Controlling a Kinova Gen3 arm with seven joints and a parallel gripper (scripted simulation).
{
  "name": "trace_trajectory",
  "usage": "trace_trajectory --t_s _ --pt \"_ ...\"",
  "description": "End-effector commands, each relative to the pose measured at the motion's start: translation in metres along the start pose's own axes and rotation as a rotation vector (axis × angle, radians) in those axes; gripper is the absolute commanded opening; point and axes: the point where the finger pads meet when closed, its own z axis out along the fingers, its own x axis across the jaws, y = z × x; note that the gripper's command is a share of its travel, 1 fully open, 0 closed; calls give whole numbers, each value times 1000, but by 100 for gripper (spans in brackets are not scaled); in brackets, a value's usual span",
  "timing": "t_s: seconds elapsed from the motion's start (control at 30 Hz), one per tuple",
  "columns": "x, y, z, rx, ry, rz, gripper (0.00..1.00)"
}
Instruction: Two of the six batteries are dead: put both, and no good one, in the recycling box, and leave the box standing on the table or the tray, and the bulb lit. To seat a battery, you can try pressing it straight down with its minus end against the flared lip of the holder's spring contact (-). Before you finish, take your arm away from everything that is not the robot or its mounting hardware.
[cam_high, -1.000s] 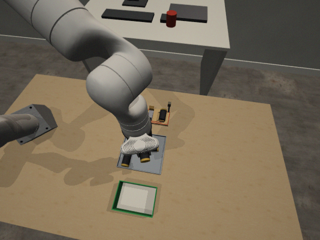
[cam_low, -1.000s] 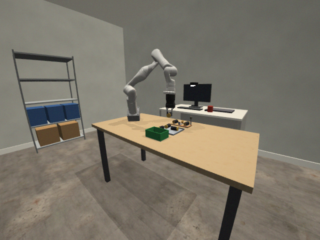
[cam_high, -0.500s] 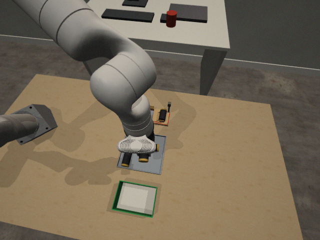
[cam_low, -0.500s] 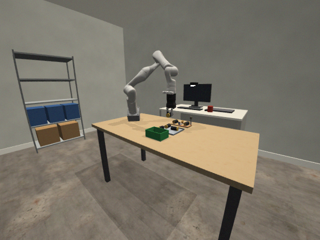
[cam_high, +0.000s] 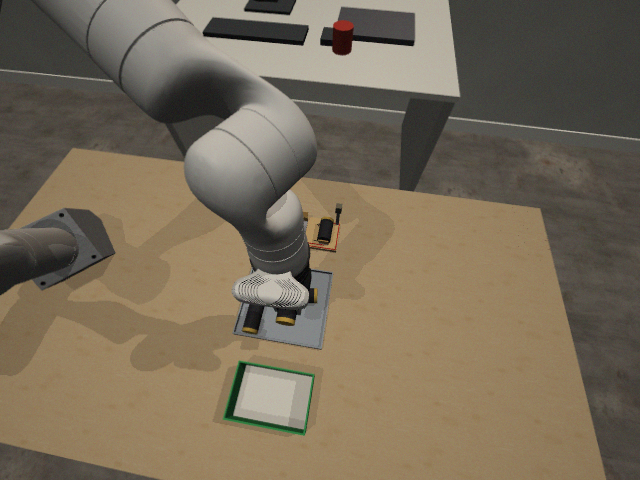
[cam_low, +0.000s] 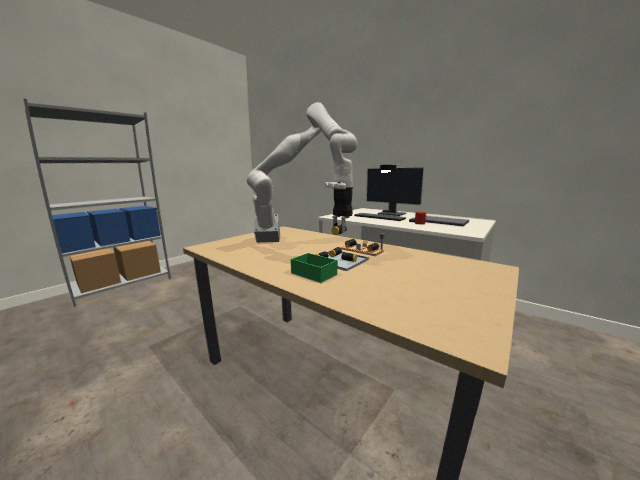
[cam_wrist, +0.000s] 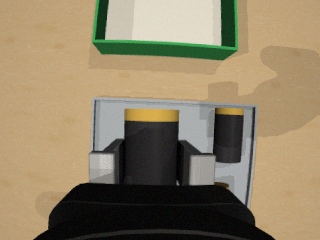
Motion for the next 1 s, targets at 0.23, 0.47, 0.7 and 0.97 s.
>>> trace_trajectory --t_s 0.23,0.47,0.7,0.97 --pt "0 0 0 2 -1 15 57" --pt "0 0 0 2 -1 16 57" --pt "0 0 0 2 -1 16 57" --pt "1 9 0 2 -1 16 57"
